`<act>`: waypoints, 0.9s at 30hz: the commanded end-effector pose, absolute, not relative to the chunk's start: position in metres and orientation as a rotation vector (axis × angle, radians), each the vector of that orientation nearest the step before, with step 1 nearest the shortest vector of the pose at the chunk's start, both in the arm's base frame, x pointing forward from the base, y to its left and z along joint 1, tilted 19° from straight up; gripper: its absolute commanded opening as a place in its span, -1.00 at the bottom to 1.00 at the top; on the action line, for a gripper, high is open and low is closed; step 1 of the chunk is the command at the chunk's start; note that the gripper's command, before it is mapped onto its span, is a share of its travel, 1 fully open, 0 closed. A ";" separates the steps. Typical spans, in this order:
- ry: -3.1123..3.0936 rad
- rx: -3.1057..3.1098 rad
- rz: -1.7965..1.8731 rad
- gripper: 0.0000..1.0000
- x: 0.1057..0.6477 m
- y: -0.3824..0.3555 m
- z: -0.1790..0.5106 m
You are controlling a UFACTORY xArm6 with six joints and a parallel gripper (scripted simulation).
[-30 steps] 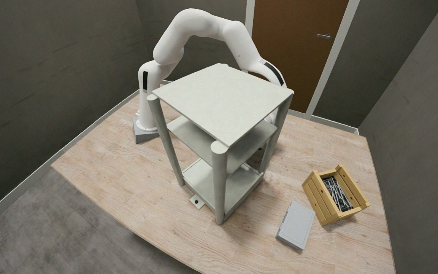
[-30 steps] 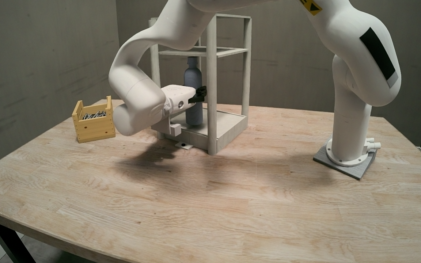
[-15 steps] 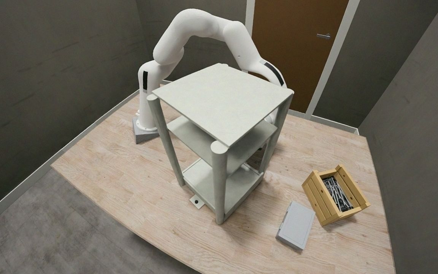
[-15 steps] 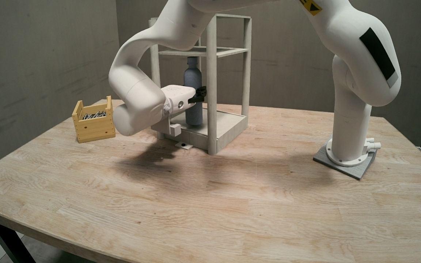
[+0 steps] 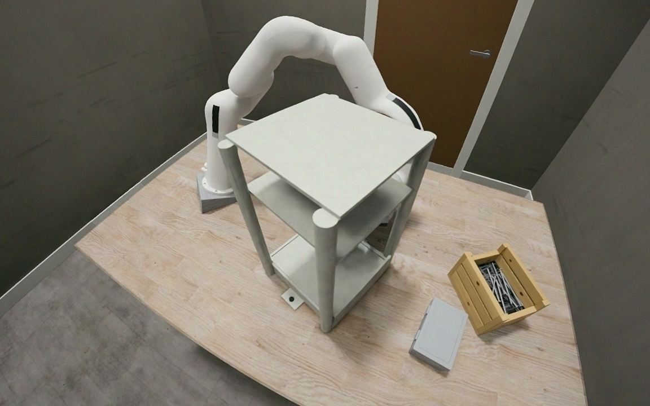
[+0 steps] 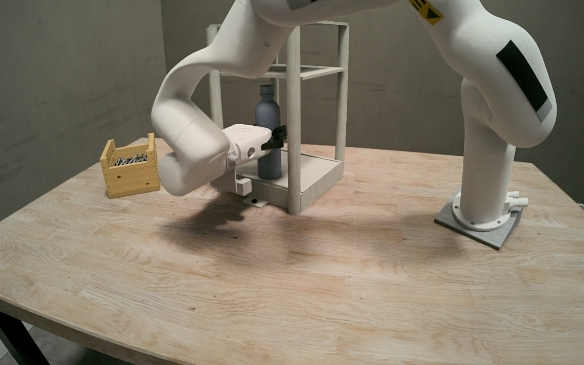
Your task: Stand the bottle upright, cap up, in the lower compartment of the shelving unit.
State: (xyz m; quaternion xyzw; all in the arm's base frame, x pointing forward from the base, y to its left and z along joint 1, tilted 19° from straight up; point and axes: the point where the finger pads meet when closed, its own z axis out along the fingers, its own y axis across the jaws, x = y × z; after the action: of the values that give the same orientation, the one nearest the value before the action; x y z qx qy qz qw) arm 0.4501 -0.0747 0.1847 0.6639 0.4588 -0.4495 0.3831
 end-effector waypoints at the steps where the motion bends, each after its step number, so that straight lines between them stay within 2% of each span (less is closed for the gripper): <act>1: 1.167 1.695 -1.143 -1.00 0.451 -0.074 0.185; 8: 1.167 1.695 -1.143 -1.00 0.451 -0.074 0.185; 9: 1.167 1.695 -1.143 -0.69 0.451 -0.074 0.185; 11: 1.167 1.695 -1.143 -0.69 0.451 -0.074 0.185; 12: 1.167 1.695 -1.143 -0.38 0.451 -0.074 0.185; 16: 1.167 1.695 -1.143 -0.38 0.451 -0.074 0.185; 17: 1.167 1.695 -1.143 -0.07 0.451 -0.074 0.185; 19: 1.167 1.695 -1.143 -0.07 0.451 -0.074 0.185; 20: 1.167 1.695 -1.143 0.24 0.451 -0.074 0.185; 22: 1.167 1.695 -1.143 0.24 0.451 -0.074 0.185; 23: 1.167 1.695 -1.143 0.54 0.451 -0.074 0.185; 27: 1.167 1.695 -1.143 0.54 0.451 -0.074 0.185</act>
State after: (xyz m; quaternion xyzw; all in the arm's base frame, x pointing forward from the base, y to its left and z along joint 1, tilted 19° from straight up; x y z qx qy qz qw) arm 0.4505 -0.0745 0.1841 0.6642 0.4583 -0.4493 0.3834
